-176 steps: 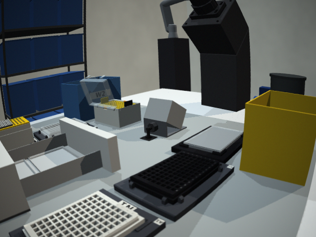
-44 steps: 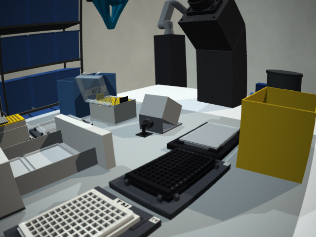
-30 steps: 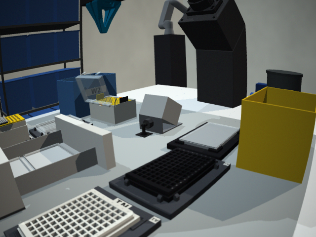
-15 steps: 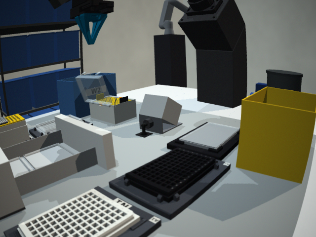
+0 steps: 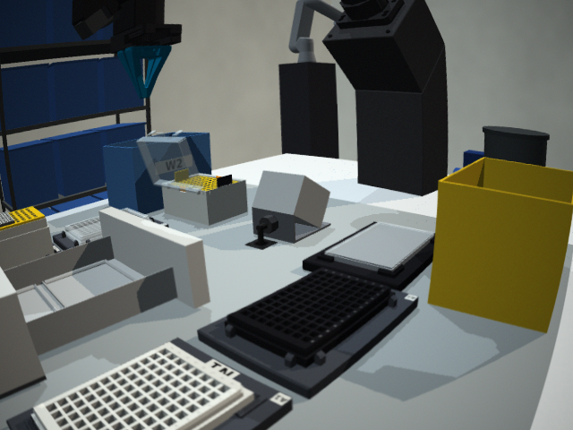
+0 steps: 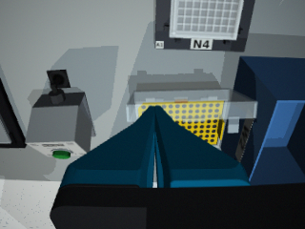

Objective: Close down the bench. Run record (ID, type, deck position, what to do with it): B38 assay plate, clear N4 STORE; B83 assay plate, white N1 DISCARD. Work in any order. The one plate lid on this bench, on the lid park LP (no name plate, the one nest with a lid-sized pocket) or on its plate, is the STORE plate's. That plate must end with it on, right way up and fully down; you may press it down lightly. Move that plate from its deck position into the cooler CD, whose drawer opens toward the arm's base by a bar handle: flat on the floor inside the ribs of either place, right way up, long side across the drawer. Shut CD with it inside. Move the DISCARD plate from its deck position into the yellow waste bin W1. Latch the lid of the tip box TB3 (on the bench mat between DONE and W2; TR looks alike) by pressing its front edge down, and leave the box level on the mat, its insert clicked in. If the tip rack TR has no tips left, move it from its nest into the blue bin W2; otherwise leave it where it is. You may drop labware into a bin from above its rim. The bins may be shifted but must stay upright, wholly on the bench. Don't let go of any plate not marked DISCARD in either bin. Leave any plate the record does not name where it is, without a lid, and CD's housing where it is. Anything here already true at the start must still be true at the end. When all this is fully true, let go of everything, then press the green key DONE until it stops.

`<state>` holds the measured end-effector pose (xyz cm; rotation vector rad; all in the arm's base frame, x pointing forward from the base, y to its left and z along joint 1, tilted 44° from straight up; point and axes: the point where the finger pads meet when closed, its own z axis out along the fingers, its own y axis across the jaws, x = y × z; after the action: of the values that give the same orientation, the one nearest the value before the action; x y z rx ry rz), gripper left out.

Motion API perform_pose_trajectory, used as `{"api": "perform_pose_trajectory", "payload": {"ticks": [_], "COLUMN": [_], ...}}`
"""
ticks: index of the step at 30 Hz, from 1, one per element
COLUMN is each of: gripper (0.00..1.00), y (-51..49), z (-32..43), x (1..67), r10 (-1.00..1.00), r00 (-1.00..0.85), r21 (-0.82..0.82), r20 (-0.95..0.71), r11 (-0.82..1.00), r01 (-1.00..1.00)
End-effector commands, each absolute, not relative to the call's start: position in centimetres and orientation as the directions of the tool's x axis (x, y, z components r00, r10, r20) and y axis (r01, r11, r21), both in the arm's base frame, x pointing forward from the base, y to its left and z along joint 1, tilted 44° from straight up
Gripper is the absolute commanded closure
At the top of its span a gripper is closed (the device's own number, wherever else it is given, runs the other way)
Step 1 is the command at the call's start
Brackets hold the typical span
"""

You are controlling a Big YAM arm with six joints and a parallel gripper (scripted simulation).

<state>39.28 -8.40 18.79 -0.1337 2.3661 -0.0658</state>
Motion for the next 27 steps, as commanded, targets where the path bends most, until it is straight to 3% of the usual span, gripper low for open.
{"api": "perform_pose_trajectory", "payload": {"ticks": [1,27], "gripper": [1.00,1.00], "y": [-9.2,-12.1], "z": [18.8,18.9], "x": [39.8,40.9], "r10": [-0.145,-0.147], "r00": [-0.704,-0.697], "r21": [-0.109,-0.110], "r20": [-0.695,-0.702], "r11": [0.989,0.989], "r01": [-0.097,-0.097]}}
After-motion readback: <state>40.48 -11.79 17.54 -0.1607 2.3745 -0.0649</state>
